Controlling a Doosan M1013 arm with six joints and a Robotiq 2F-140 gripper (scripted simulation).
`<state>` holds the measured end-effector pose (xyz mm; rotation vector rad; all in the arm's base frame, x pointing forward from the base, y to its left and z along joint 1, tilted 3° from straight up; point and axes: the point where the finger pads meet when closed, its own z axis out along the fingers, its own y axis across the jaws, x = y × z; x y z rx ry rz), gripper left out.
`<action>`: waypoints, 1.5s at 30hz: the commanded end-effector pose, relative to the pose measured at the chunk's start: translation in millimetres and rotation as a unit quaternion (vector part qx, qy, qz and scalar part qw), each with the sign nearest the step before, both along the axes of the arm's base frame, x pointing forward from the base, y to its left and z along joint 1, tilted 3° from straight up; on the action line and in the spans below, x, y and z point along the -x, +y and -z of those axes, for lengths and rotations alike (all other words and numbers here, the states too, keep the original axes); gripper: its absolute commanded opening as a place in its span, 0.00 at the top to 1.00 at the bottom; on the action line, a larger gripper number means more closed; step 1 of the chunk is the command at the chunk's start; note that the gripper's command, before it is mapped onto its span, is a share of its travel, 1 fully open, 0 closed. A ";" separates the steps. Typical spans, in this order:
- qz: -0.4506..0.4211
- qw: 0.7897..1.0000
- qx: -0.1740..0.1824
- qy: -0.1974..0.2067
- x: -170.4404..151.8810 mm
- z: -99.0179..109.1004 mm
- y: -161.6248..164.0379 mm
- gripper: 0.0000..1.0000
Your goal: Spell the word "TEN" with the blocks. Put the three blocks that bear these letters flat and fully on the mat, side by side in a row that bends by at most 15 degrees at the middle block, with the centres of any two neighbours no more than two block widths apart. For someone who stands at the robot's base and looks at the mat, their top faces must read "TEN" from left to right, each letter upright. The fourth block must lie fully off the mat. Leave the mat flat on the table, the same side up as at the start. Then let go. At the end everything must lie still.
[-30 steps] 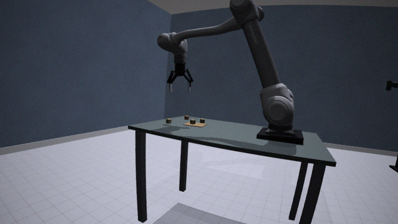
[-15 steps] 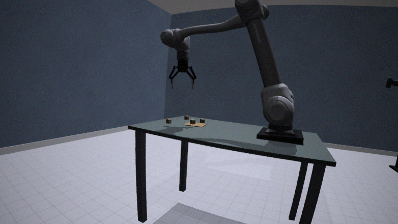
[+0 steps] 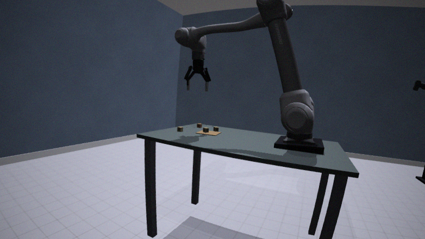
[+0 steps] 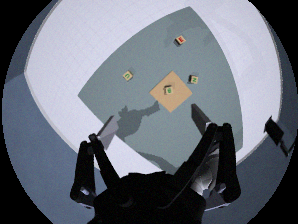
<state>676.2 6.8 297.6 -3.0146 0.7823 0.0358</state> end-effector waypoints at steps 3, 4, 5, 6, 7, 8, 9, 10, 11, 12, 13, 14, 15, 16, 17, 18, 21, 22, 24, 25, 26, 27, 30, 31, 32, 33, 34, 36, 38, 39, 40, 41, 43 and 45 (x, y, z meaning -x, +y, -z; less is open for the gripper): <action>-0.069 0.998 0.002 0.000 11.2 -5.6 -0.8 0.00; -0.108 0.994 0.004 -0.003 14.3 -9.6 -2.1 0.00; -0.122 0.993 0.005 -0.004 15.4 -11.1 -2.5 0.00; -0.138 0.990 0.006 -0.005 16.7 -12.7 -3.1 0.00; -0.154 0.988 0.007 -0.006 18.0 -14.4 -3.6 0.00; -0.170 0.985 0.008 -0.007 19.3 -16.0 -4.1 0.00; -0.186 0.983 0.009 -0.008 20.7 -17.7 -4.6 0.00; -0.202 0.979 0.010 -0.009 22.0 -19.4 -5.2 0.00; -0.217 0.976 0.011 -0.010 23.2 -20.6 -5.7 0.00; -0.234 0.972 0.012 -0.010 24.3 -21.6 -6.2 0.00; -0.249 0.968 0.012 -0.011 25.5 -22.7 -6.7 0.00; -0.257 0.966 0.013 -0.011 26.1 -23.2 -6.9 0.00; -0.279 0.960 0.010 -0.010 25.8 -18.6 -7.5 0.00; -0.294 0.956 0.007 -0.009 25.6 -15.3 -7.9 0.00; -0.310 0.951 0.005 -0.008 25.4 -11.9 -8.4 0.00; -0.325 0.946 0.002 -0.008 25.3 -8.5 -8.8 0.00; -0.363 0.932 -0.003 -0.007 25.0 -0.4 -9.8 0.00; -0.376 0.927 -0.006 -0.006 24.9 2.7 -10.2 0.00; -0.407 0.913 -0.011 -0.006 24.7 9.5 -11.1 0.00; -0.422 0.906 -0.014 -0.006 24.7 12.9 -11.5 0.00; -0.437 0.899 -0.016 -0.006 24.6 16.3 -12.0 0.00; -0.452 0.892 -0.019 -0.006 24.6 19.8 -12.4 0.00; -0.496 0.868 -0.027 -0.006 24.6 30.0 -13.7 0.00; -0.509 0.860 -0.030 -0.007 24.7 33.2 -14.1 0.00; -0.509 0.860 -0.030 -0.007 24.7 33.2 -14.1 0.00; -0.535 0.844 -0.035 -0.007 24.8 39.4 -14.9 0.00; -0.546 0.837 -0.037 -0.008 24.8 42.0 -15.3 0.00; -0.546 0.837 -0.037 -0.008 24.8 42.0 -15.3 0.00; -0.581 0.813 -0.044 -0.010 25.1 50.6 -16.4 0.00; -0.596 0.802 -0.047 -0.011 25.3 54.5 -16.9 0.00; -0.609 0.791 -0.049 -0.012 25.4 57.9 -17.3 0.00; -0.622 0.781 -0.052 -0.013 25.6 61.2 -17.8 0.00; -0.645 0.762 -0.057 -0.015 26.0 67.3 -18.6 0.00; -0.669 0.741 -0.062 -0.018 26.4 73.7 -19.4 0.00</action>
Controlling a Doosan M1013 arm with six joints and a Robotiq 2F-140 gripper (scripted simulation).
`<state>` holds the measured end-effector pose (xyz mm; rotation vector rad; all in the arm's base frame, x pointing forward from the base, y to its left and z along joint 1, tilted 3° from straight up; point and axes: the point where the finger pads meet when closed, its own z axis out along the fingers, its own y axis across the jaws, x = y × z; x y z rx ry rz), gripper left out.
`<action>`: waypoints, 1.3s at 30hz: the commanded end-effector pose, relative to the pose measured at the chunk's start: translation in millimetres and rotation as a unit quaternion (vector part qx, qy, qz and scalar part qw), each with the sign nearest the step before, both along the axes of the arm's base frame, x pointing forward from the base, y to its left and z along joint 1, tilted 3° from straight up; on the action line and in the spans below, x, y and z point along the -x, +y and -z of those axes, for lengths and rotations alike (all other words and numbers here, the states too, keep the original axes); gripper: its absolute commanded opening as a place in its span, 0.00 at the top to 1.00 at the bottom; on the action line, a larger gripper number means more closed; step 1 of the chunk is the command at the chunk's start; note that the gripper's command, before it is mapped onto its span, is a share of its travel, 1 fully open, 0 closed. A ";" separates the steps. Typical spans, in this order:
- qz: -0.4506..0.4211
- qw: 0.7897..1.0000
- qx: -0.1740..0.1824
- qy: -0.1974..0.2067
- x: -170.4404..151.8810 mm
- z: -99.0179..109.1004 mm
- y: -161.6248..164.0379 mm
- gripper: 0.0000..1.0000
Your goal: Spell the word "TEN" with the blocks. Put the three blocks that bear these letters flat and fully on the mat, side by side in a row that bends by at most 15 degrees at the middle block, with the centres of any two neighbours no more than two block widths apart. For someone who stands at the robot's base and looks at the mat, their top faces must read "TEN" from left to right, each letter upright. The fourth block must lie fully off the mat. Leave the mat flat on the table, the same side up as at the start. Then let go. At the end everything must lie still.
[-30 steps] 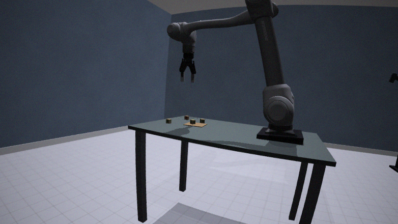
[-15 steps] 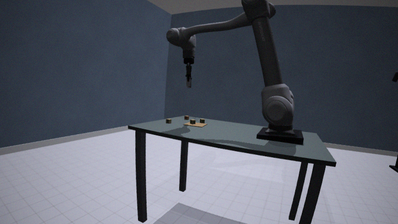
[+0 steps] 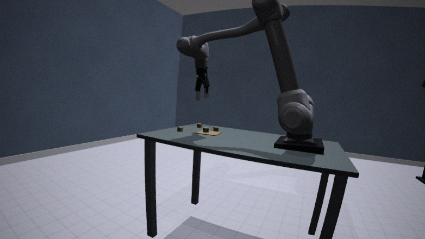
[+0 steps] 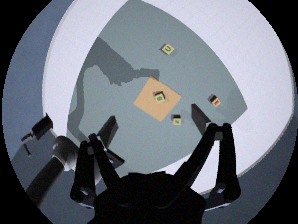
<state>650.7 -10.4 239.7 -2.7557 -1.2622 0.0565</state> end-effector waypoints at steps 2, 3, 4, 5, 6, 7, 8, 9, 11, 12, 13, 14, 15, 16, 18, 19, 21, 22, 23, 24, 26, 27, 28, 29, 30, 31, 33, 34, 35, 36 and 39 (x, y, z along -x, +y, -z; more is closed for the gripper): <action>-0.084 0.996 -0.021 0.000 1.4 22.2 -3.0 0.00; -0.098 0.995 -0.024 -0.001 1.7 25.2 -3.4 0.00; -0.098 0.995 -0.024 -0.001 1.7 25.2 -3.4 0.00; -0.129 0.991 -0.030 -0.002 2.2 31.4 -4.2 0.00; -0.145 0.989 -0.034 -0.003 2.5 34.6 -4.6 0.00; -0.161 0.986 -0.037 -0.003 2.9 37.9 -5.1 0.00; -0.161 0.986 -0.037 -0.003 2.9 37.9 -5.1 0.00; -0.161 0.986 -0.037 -0.003 2.9 37.9 -5.1 0.00; -0.213 0.976 -0.049 -0.006 4.0 48.5 -6.4 0.00; -0.229 0.972 -0.053 -0.007 4.4 51.9 -6.8 0.00; -0.245 0.968 -0.056 -0.008 4.8 55.1 -7.3 0.00; -0.261 0.963 -0.060 -0.010 5.3 58.4 -7.7 0.00; -0.276 0.959 -0.064 -0.011 5.7 61.7 -8.1 0.00; -0.292 0.954 -0.068 -0.012 6.2 65.0 -8.5 0.00; -0.323 0.943 -0.075 -0.015 7.1 71.5 -9.3 0.00; -0.339 0.937 -0.079 -0.017 7.6 74.8 -9.8 0.00; -0.369 0.925 -0.086 -0.021 8.7 81.2 -10.6 0.00; -0.384 0.919 -0.090 -0.023 9.2 84.4 -11.0 0.00; -0.384 0.919 -0.090 -0.023 9.2 84.4 -11.0 0.00; -0.408 0.908 -0.096 -0.026 10.1 89.8 -11.6 0.00; -0.408 0.908 -0.096 -0.026 10.1 89.8 -11.6 0.00; -0.431 0.896 -0.102 -0.029 11.1 94.8 -12.2 0.00; -0.453 0.885 -0.107 -0.033 12.0 99.6 -12.8 0.00; -0.468 0.876 -0.111 -0.035 12.6 103.0 -13.2 0.00; -0.482 0.868 -0.114 -0.038 13.3 106.2 -13.6 0.00; -0.492 0.862 -0.117 -0.039 13.7 108.5 -13.9 0.00; -0.509 0.851 -0.121 -0.043 14.6 112.5 -14.4 0.00; -0.526 0.840 -0.125 -0.046 15.4 116.3 -14.8 0.00; -0.541 0.830 -0.129 -0.049 16.2 119.8 -15.2 0.00; -0.555 0.820 -0.132 -0.052 16.9 123.1 -15.6 0.00; -0.589 0.793 -0.141 -0.060 18.9 131.5 -16.6 0.00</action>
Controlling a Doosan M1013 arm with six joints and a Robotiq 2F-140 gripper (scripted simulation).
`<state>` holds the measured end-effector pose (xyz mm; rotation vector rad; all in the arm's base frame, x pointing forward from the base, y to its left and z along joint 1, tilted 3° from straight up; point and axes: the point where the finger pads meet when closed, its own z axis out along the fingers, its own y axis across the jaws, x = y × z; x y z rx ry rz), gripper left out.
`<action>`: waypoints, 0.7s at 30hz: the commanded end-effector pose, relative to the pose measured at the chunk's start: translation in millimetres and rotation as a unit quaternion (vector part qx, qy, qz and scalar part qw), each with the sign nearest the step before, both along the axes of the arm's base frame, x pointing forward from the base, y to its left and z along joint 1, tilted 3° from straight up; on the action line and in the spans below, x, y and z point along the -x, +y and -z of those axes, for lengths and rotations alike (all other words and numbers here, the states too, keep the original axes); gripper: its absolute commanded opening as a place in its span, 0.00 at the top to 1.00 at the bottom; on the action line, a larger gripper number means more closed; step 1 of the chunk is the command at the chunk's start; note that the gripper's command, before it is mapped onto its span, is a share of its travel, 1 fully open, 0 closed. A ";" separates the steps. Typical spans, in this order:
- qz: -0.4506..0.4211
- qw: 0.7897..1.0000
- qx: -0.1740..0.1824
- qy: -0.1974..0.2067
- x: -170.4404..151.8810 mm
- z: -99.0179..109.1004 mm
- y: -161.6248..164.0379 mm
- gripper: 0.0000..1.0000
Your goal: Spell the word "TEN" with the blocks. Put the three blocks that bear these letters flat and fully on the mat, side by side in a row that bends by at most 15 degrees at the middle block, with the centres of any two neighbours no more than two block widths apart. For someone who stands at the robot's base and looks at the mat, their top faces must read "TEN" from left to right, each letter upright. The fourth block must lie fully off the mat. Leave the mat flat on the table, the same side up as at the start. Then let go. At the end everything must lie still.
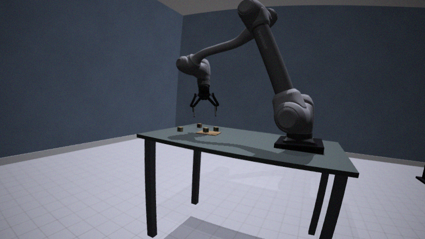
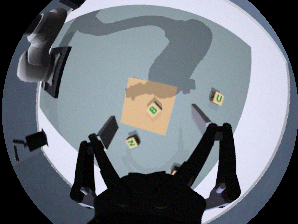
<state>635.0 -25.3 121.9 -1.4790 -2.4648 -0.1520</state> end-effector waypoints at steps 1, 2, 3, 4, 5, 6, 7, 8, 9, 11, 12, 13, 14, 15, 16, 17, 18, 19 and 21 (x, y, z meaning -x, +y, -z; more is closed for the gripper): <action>-0.056 0.998 -0.022 -0.010 3.8 16.0 -2.0 0.00; -0.067 0.997 -0.025 -0.013 4.3 18.2 -2.2 0.00; -0.067 0.997 -0.025 -0.013 4.3 18.2 -2.2 0.00; -0.067 0.997 -0.025 -0.013 4.3 18.2 -2.2 0.00; -0.077 0.997 -0.028 -0.014 4.8 20.1 -2.4 0.00; -0.085 0.996 -0.031 -0.016 5.2 21.8 -2.6 0.00; -0.093 0.995 -0.033 -0.018 5.6 23.3 -2.8 0.00; -0.099 0.994 -0.035 -0.019 6.0 24.6 -3.0 0.00; -0.105 0.994 -0.037 -0.020 6.3 25.7 -3.1 0.00; -0.114 0.992 -0.040 -0.022 6.7 27.5 -3.3 0.00; -0.117 0.992 -0.041 -0.023 6.9 28.1 -3.4 0.00; -0.120 0.992 -0.042 -0.023 7.0 28.6 -3.4 0.00; -0.122 0.991 -0.043 -0.024 7.1 29.0 -3.5 0.00; -0.123 0.991 -0.043 -0.024 7.2 29.3 -3.5 0.00; -0.124 0.991 -0.043 -0.024 7.3 29.5 -3.5 0.00; -0.125 0.991 -0.044 -0.024 7.3 29.6 -3.5 0.00; -0.125 0.991 -0.044 -0.025 7.3 29.7 -3.5 0.00; -0.125 0.991 -0.044 -0.025 7.3 29.7 -3.5 0.00; -0.125 0.991 -0.044 -0.025 7.3 29.7 -3.5 0.00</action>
